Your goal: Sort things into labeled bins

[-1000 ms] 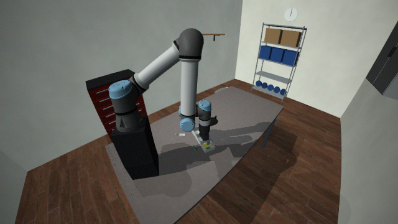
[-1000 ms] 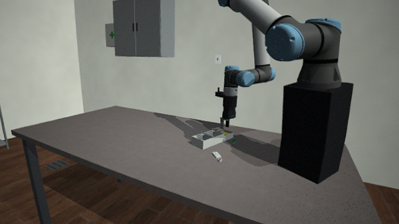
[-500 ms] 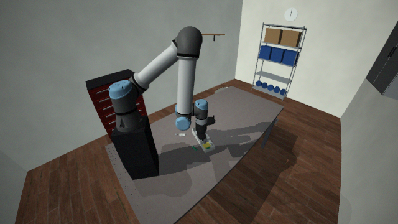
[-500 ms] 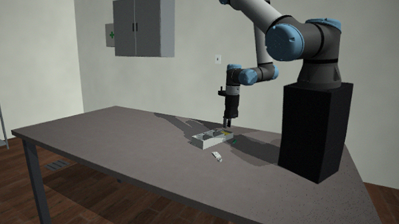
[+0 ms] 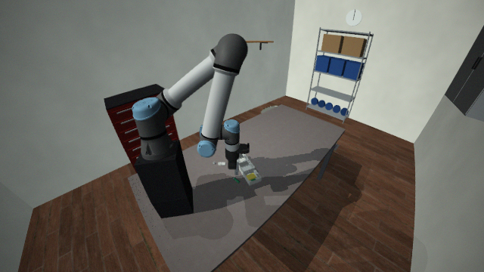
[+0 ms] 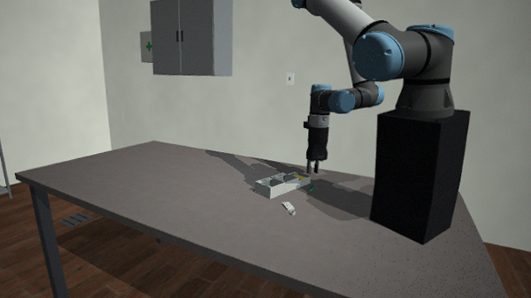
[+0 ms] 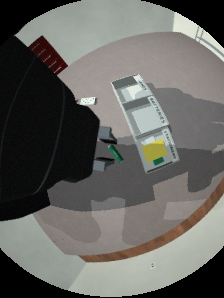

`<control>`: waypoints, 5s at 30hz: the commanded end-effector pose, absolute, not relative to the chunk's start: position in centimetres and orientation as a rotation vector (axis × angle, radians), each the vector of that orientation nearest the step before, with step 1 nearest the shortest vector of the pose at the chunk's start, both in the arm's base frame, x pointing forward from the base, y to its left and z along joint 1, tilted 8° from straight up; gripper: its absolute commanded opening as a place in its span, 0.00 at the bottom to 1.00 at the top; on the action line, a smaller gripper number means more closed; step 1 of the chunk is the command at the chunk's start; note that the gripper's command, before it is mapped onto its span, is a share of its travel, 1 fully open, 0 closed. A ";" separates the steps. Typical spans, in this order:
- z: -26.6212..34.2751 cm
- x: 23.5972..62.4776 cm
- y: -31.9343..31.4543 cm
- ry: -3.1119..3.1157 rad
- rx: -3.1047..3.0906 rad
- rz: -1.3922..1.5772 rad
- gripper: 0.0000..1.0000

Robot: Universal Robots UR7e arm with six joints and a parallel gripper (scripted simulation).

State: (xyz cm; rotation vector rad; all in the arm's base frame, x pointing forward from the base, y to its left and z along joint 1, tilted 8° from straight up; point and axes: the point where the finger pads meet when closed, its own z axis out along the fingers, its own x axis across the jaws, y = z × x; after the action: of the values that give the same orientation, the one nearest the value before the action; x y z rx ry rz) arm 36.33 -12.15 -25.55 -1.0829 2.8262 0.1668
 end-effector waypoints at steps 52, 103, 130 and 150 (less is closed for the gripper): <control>-25.5 36.2 -12.1 3.063 0.075 0.183 0.60; -32.8 36.7 -11.2 3.063 0.076 0.183 0.60; -32.8 36.7 -11.2 3.063 0.076 0.183 0.31; -32.2 36.7 -11.3 3.063 0.076 0.183 0.31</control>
State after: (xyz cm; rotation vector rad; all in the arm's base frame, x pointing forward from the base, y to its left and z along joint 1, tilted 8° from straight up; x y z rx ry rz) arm 36.66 -11.15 -32.83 0.0762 3.0644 0.1841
